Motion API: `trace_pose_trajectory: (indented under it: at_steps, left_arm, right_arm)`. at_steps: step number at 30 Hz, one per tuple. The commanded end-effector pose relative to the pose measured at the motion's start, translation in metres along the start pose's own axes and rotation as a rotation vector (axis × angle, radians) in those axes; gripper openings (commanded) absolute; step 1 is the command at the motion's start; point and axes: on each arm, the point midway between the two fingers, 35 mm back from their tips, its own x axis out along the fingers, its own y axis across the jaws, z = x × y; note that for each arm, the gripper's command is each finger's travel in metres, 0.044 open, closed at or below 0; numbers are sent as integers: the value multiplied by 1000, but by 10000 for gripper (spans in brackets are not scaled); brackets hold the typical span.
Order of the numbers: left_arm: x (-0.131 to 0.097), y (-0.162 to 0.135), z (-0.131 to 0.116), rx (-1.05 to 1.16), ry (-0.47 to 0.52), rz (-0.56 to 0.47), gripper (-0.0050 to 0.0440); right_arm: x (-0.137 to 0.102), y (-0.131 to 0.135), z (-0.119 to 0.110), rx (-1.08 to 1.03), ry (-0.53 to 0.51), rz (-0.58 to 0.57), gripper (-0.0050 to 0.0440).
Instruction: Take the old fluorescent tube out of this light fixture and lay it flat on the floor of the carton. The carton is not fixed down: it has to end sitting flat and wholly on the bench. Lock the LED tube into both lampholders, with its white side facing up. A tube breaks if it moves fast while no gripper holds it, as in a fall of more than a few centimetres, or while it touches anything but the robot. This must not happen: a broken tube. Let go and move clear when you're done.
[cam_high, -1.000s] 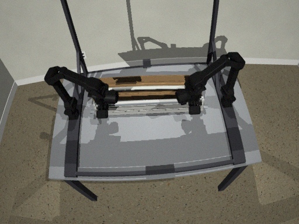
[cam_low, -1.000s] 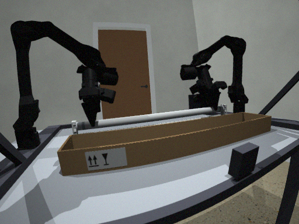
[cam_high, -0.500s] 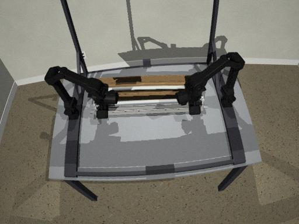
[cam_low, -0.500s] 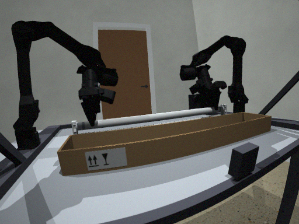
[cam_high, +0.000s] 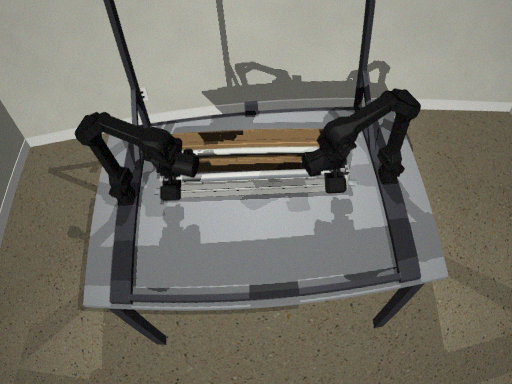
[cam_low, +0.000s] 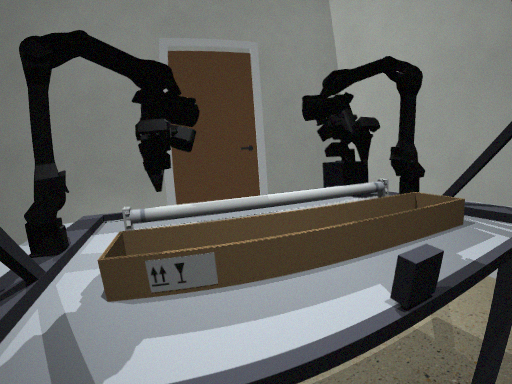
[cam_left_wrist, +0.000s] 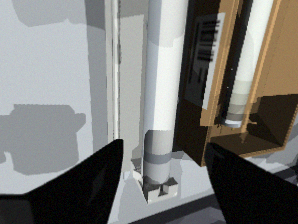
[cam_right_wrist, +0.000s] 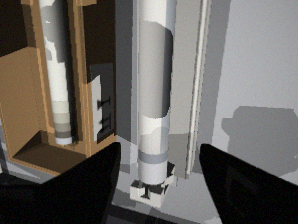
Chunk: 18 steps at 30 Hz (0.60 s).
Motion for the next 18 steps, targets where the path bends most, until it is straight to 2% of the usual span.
trace_pose_trajectory:
  at_steps: [1,10,18]
  left_arm:
    - [-9,-2,3,21,-19,12,230]
    - [-7,-2,2,18,-15,10,230]
    - [0,-9,-2,14,-4,115,230]
  right_arm:
    - [-10,2,3,-17,-21,-4,230]
    - [-8,2,2,-15,-15,-3,230]
    - [0,8,-1,-11,-2,-106,230]
